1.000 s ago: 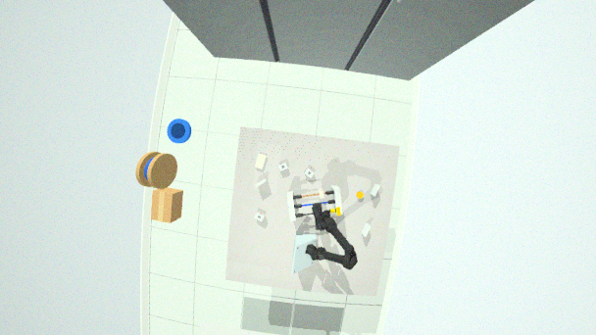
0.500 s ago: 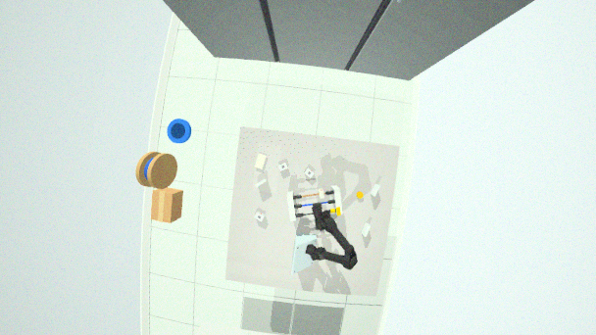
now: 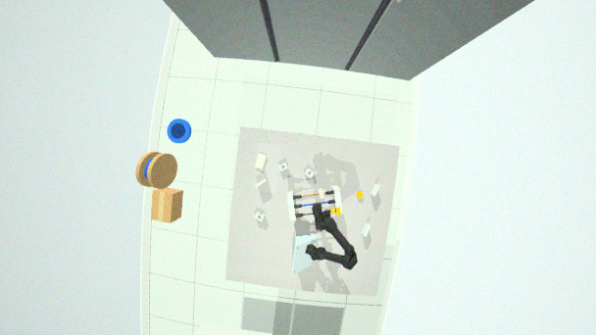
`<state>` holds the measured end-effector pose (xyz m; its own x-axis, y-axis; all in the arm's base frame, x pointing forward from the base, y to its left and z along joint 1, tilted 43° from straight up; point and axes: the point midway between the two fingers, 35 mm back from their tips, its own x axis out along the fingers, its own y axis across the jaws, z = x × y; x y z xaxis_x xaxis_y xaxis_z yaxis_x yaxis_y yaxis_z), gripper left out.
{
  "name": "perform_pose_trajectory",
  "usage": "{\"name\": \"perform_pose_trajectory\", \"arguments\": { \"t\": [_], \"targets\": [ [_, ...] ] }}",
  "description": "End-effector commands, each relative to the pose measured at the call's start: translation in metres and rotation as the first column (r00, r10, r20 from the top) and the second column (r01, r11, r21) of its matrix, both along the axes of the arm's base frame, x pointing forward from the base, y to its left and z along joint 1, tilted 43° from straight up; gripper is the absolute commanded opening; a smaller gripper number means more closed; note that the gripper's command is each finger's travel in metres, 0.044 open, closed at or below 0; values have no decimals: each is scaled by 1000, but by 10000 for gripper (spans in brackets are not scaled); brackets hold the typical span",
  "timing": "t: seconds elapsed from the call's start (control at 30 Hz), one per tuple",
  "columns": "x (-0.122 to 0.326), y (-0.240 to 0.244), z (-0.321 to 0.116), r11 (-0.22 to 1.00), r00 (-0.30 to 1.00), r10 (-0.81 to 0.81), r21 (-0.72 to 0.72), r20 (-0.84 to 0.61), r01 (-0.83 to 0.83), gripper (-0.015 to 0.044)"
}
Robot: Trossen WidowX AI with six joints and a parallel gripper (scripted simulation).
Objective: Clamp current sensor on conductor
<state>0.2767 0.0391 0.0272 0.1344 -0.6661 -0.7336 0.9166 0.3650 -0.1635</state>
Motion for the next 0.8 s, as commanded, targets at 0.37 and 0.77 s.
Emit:
{"name": "perform_pose_trajectory", "arguments": {
  "t": [0.37, 0.77],
  "targets": [
    [1, 4, 2, 1000, 1000, 7, 3, 7, -7, 0],
    [0, 0, 0, 1000, 1000, 0, 0, 0, 0, 0]
  ]
}}
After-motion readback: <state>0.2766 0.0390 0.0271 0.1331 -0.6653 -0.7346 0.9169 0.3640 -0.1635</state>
